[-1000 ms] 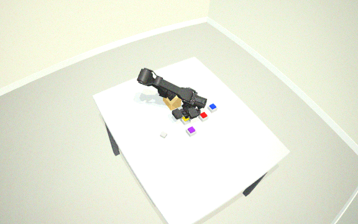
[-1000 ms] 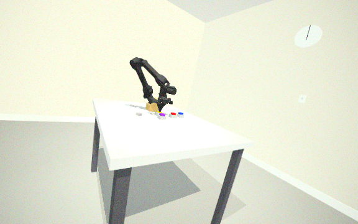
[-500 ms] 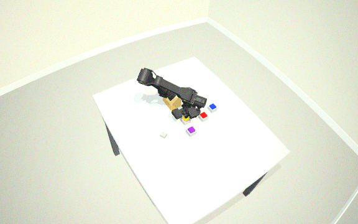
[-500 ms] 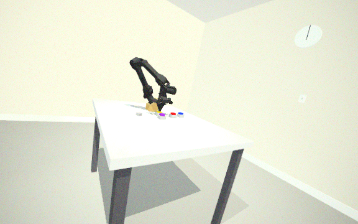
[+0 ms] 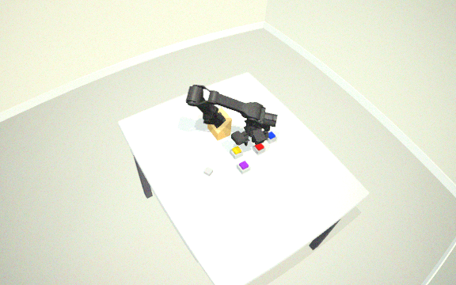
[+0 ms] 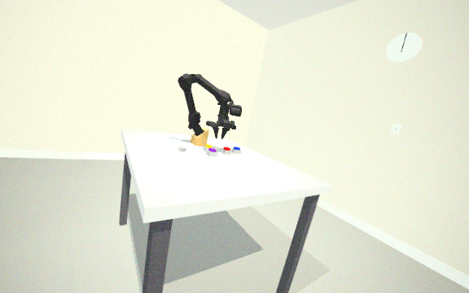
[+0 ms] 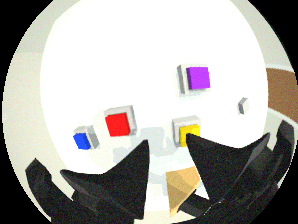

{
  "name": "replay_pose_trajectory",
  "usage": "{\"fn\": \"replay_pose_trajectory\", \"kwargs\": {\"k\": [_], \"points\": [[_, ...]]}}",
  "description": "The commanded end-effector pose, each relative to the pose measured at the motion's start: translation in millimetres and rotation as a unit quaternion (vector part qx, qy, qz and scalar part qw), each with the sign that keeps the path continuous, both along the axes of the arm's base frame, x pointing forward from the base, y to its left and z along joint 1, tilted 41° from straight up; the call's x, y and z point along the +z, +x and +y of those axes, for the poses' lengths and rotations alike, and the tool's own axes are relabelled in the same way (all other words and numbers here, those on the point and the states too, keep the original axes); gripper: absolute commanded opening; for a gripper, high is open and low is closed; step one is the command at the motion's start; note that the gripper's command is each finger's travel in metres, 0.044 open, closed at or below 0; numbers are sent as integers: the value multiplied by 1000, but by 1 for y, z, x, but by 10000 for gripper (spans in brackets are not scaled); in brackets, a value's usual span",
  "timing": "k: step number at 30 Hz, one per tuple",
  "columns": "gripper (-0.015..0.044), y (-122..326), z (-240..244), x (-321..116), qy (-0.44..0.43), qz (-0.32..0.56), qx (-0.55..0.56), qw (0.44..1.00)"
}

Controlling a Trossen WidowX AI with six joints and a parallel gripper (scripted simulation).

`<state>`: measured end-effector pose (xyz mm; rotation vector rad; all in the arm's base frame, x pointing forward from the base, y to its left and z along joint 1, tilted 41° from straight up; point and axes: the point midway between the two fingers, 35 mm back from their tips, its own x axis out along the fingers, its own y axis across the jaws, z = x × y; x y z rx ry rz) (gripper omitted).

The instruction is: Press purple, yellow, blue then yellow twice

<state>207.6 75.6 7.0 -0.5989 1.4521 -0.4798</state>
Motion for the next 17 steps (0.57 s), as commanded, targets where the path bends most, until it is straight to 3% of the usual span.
{"fn": "replay_pose_trajectory", "kwargs": {"k": [1,6,11,17], "points": [[283,15,48,-14,7,-4,1,1000],[400,23,106,-42,9,-5,1,1000],[400,18,151,-71,4,2,-1,1000],[400,18,152,-72,4,3,-1,1000]]}}
